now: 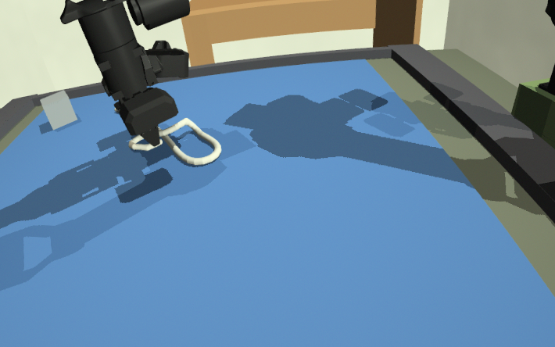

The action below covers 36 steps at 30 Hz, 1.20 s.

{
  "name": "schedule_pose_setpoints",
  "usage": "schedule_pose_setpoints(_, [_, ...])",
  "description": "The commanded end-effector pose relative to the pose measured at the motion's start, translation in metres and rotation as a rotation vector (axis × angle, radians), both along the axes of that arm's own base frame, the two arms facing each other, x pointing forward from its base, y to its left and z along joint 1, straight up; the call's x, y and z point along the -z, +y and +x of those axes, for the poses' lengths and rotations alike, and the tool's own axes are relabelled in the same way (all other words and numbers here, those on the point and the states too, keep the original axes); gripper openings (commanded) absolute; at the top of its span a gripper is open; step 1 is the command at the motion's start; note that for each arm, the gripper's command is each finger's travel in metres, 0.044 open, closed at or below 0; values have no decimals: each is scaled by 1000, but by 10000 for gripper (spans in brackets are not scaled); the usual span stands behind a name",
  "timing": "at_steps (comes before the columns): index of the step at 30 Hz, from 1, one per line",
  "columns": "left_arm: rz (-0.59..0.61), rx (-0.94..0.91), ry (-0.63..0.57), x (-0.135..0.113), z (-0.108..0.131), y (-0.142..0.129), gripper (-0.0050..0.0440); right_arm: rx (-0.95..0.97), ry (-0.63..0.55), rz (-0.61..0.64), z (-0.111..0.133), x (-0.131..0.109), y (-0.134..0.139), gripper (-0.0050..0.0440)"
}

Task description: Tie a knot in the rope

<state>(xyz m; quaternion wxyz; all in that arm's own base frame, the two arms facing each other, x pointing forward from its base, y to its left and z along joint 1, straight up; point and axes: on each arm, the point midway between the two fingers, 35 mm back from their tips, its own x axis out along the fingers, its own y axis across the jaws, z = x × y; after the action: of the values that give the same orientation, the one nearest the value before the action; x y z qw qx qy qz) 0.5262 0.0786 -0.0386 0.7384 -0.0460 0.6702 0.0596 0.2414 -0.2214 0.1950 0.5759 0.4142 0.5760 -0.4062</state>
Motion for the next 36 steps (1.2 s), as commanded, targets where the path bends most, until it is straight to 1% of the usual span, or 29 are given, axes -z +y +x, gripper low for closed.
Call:
schedule_pose_setpoints(1, [-12,-220,-36,-15,5,1,20,-2,-16,-18,-1,-8,0,85])
schedule_pose_setpoints(3, [-20,-304,-39,-15,5,1,20,-2,-16,-18,-1,-8,0,85])
schedule_pose_setpoints(5, [-23,-332,-40,-15,5,1,20,-2,-16,-18,-1,-8,0,85])
schedule_pose_setpoints(19, [-23,-332,-39,-15,5,1,20,-2,-16,-18,-1,-8,0,85])
schedule_pose_setpoints(36, [-21,-335,25,-14,-8,-10,20,-2,-16,-18,-1,-8,0,85])
